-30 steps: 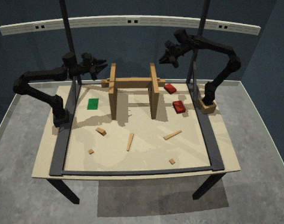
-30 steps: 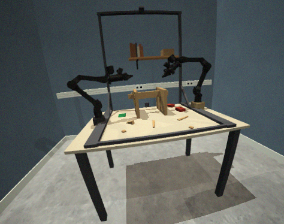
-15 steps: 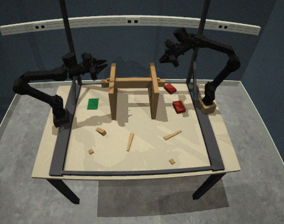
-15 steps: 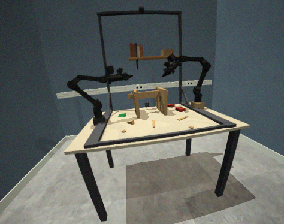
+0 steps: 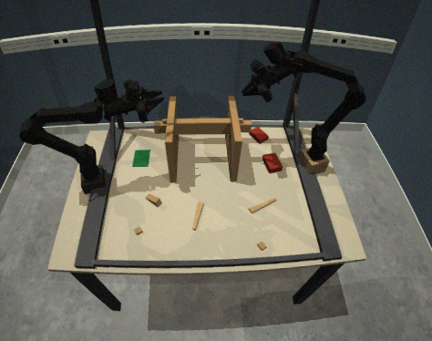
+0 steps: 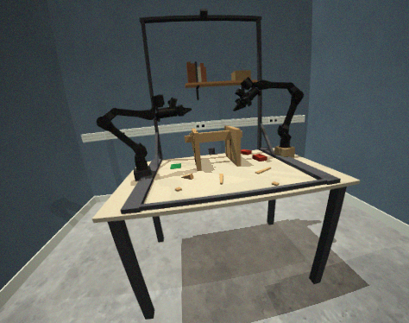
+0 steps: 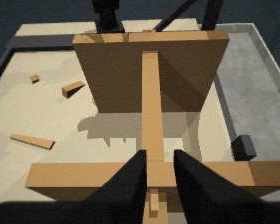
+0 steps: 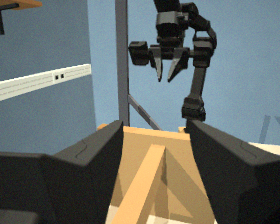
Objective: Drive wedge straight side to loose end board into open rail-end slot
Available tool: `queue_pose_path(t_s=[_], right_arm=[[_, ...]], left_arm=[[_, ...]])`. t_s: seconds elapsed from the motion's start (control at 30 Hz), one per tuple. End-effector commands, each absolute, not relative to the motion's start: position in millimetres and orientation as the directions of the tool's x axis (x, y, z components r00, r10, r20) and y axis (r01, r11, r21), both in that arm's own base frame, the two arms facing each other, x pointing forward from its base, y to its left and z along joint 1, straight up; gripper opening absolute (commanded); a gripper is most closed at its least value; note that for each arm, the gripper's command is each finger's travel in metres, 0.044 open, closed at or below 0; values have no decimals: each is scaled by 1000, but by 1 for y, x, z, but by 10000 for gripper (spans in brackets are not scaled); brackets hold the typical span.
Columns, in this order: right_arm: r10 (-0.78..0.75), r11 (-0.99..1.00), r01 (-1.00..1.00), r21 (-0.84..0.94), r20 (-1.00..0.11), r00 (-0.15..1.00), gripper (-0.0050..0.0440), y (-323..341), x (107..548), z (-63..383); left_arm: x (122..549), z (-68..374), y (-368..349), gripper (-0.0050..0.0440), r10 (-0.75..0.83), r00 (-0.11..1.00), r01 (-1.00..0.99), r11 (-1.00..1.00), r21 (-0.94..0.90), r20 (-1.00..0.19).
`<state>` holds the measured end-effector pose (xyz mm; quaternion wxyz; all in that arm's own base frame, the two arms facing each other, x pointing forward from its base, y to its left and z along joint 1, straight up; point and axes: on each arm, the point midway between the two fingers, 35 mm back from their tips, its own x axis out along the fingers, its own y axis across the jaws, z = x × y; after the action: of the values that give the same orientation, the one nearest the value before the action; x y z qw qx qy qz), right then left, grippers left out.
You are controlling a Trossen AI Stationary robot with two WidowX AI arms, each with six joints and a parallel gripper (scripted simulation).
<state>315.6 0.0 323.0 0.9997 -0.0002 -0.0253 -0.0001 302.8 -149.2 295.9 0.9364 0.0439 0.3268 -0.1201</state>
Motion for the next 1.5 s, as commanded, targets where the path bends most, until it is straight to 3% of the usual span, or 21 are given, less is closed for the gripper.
queue_pose_path(t_s=[0.0, 0.5, 0.7, 0.87, 1.03, 1.47], right_arm=[[3, 1000, -3, 3, 75, 997, 187, 0, 315, 335], [3, 1000, -3, 3, 75, 997, 187, 0, 315, 335], [3, 1000, -3, 3, 75, 997, 187, 0, 315, 335], [3, 1000, -3, 3, 75, 997, 187, 0, 315, 335], [3, 1000, -3, 3, 75, 997, 187, 0, 315, 335], [3, 1000, -3, 3, 75, 997, 187, 0, 315, 335]], left_arm=[[302, 303, -150, 0, -203, 767, 257, 966, 2, -609], [302, 303, -150, -1, -203, 767, 257, 966, 2, -609], [308, 296, -150, -3, -211, 720, 346, 935, 79, -661], [312, 279, -152, -5, -230, 618, 530, 828, 182, -752], [316, 264, -152, -42, -247, 512, 687, 692, 220, -823], [320, 237, -150, -50, -303, 257, 935, 319, 156, -917]])
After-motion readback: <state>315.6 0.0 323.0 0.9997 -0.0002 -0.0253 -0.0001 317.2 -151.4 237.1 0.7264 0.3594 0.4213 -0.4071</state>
